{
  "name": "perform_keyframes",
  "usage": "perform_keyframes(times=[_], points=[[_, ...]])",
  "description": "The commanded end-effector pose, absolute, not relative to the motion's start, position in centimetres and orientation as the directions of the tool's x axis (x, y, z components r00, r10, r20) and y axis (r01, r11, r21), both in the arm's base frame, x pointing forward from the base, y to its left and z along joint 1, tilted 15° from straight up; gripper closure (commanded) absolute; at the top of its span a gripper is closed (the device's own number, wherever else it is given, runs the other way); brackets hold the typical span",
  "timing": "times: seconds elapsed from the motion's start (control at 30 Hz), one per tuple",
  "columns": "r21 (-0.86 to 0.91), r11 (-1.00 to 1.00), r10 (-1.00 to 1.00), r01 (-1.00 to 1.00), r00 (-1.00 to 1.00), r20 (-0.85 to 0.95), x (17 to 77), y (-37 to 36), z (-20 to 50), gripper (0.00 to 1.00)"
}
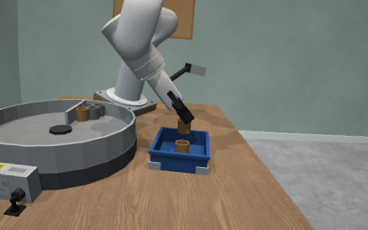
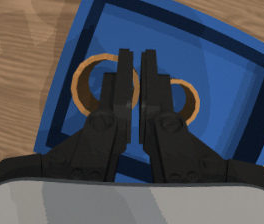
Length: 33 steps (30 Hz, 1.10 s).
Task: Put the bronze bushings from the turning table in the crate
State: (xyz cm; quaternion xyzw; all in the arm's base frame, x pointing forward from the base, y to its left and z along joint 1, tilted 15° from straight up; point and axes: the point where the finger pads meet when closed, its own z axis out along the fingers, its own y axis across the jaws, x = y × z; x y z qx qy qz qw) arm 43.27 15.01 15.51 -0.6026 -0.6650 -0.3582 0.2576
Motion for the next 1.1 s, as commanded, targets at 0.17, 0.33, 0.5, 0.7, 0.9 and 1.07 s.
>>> perform_keyframes(times=[0.17, 0.33, 0.5, 0.7, 0.9, 1.07], points=[[0.168, 0.017, 0.616, 0.986, -0.143, 0.774, 43.4, 15.0, 15.4, 1.00], [0.168, 0.017, 0.616, 0.986, -0.143, 0.774, 43.4, 15.0, 15.4, 1.00], [0.168, 0.017, 0.616, 0.986, -0.143, 0.774, 43.4, 15.1, 15.3, 1.00], [0.168, 0.017, 0.616, 0.986, -0.143, 0.774, 43.5, 15.1, 15.0, 1.00], [0.168, 0.017, 0.616, 0.986, -0.143, 0.774, 43.6, 15.3, 14.2, 1.00], [0.168, 0.017, 0.616, 0.986, -0.143, 0.774, 43.7, 15.5, 13.3, 1.00]])
